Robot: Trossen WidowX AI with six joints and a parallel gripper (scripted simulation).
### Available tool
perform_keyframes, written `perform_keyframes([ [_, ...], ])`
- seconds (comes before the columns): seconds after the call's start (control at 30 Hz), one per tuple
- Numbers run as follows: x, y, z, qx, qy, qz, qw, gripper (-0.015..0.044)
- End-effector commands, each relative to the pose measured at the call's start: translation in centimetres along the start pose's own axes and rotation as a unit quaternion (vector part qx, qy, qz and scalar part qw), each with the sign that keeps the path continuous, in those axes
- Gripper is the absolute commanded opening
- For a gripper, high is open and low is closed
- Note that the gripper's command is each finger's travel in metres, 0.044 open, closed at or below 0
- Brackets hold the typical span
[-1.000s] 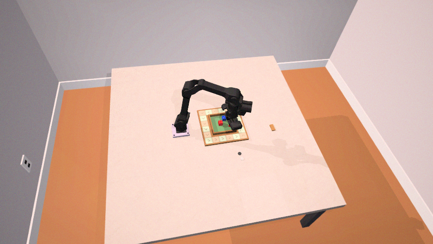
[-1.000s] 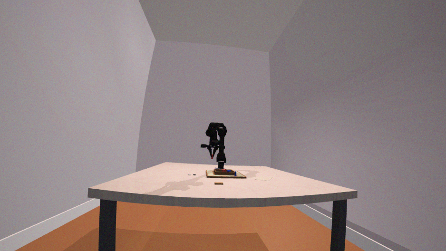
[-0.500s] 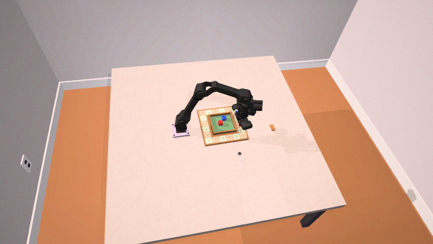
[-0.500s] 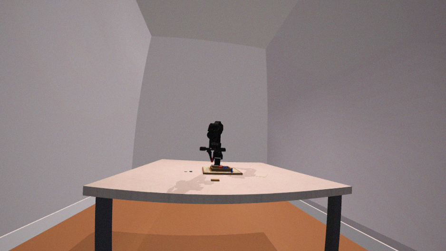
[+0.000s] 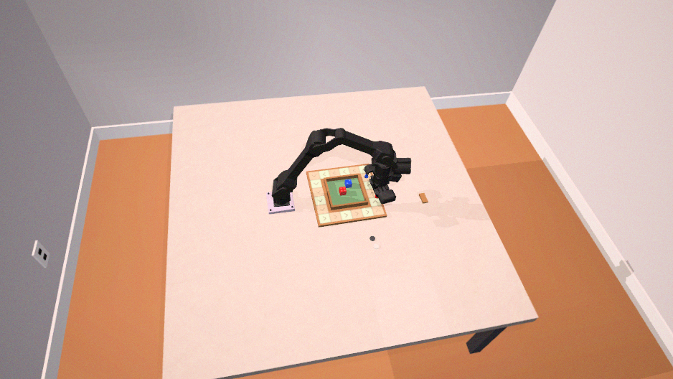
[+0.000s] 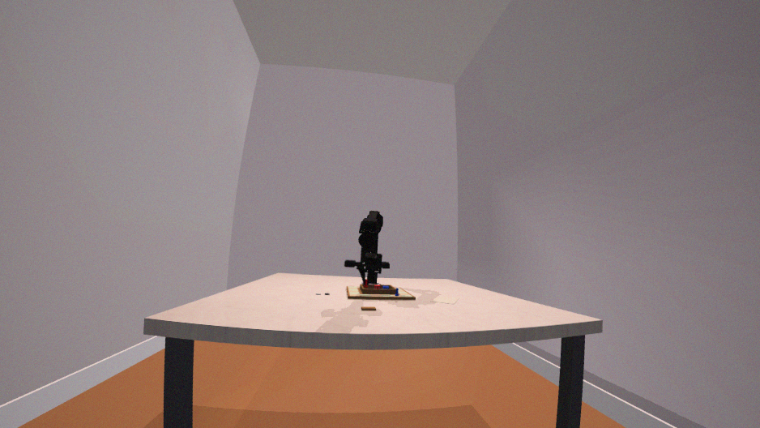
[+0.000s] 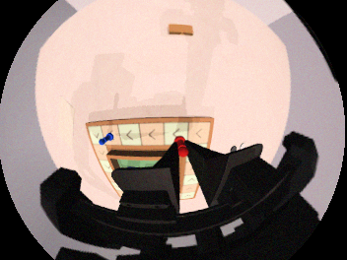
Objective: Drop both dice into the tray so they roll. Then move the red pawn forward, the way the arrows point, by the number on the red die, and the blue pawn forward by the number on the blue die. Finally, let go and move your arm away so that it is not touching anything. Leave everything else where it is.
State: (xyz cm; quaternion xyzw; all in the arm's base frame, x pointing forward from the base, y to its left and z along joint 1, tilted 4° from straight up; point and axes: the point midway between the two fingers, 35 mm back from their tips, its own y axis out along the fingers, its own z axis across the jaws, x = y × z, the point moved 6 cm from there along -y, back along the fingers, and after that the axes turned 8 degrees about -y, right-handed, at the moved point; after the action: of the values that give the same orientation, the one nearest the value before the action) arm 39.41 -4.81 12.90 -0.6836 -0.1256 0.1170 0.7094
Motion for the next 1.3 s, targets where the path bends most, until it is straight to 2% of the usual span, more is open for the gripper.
perform_keyframes([
  [0.0, -0.1, 2.0, 0.1, 0.005, 0.002, 0.006, 1.0, 0.0],
  [0.63, -0.1, 3.7, 0.1, 0.005, 0.002, 0.006, 1.0, 0.0],
  [1.17, -0.1, 2.9, 0.1, 0.002, 0.0, 0.004, 1.0, 0.042],
  [1.2, 0.0, 2.1, 0.0, 0.003, 0.001, 0.005, 1.0, 0.044],
  [1.27, 0.0, -0.4, 0.0, 0.004, 0.002, 0.006, 1.0, 0.044],
])
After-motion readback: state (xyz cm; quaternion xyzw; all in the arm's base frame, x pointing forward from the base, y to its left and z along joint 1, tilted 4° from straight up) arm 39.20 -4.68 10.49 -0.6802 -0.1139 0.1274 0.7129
